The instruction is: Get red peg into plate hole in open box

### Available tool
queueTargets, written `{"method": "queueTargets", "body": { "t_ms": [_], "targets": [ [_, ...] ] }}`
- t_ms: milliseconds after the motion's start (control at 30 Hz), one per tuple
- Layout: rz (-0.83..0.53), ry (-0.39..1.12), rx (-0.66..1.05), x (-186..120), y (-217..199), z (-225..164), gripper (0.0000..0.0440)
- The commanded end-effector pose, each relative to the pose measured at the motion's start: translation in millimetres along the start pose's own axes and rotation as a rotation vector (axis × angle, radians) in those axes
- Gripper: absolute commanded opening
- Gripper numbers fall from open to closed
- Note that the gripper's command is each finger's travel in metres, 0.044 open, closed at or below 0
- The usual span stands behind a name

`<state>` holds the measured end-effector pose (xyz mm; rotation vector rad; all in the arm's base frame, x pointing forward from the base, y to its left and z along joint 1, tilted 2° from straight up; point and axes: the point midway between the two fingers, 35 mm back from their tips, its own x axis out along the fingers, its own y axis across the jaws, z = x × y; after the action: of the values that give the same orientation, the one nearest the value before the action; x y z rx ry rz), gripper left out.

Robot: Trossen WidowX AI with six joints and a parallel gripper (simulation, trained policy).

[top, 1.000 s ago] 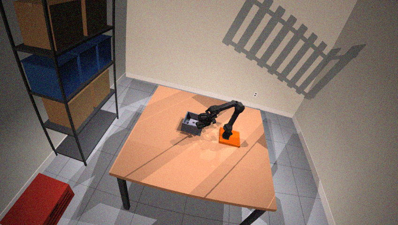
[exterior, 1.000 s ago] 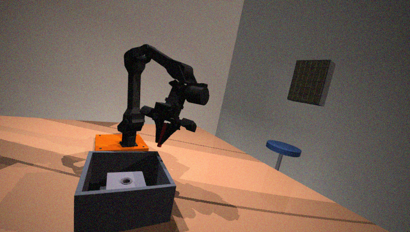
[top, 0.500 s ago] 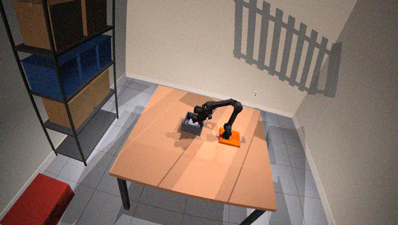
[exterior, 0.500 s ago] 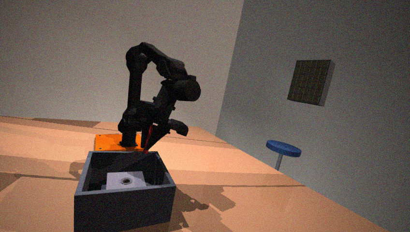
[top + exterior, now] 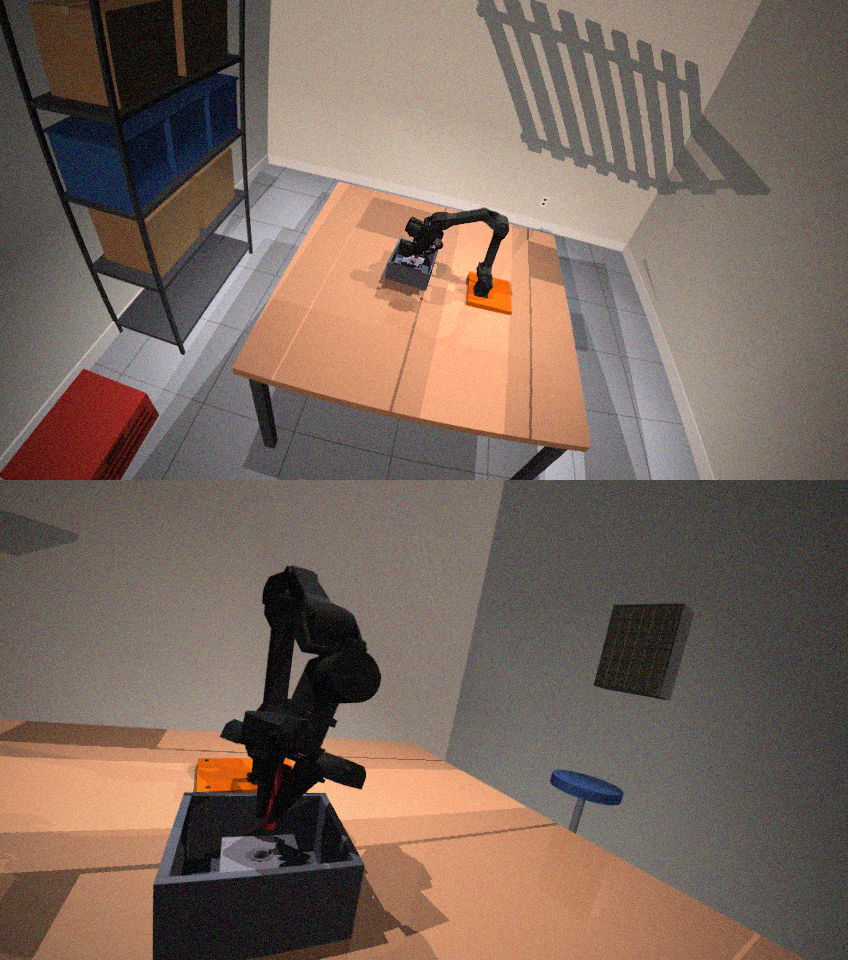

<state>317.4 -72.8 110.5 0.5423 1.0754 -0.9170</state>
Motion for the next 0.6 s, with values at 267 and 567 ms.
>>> {"method": "queueTargets", "body": {
  "t_ms": [267,567],
  "targets": [
    [0.026,0.074,-0.106,34.6,3.6,-0.5,0.0051],
    [0.051,0.111,-0.148,43.8,11.5,11.5,0.0217]
  ]
}}
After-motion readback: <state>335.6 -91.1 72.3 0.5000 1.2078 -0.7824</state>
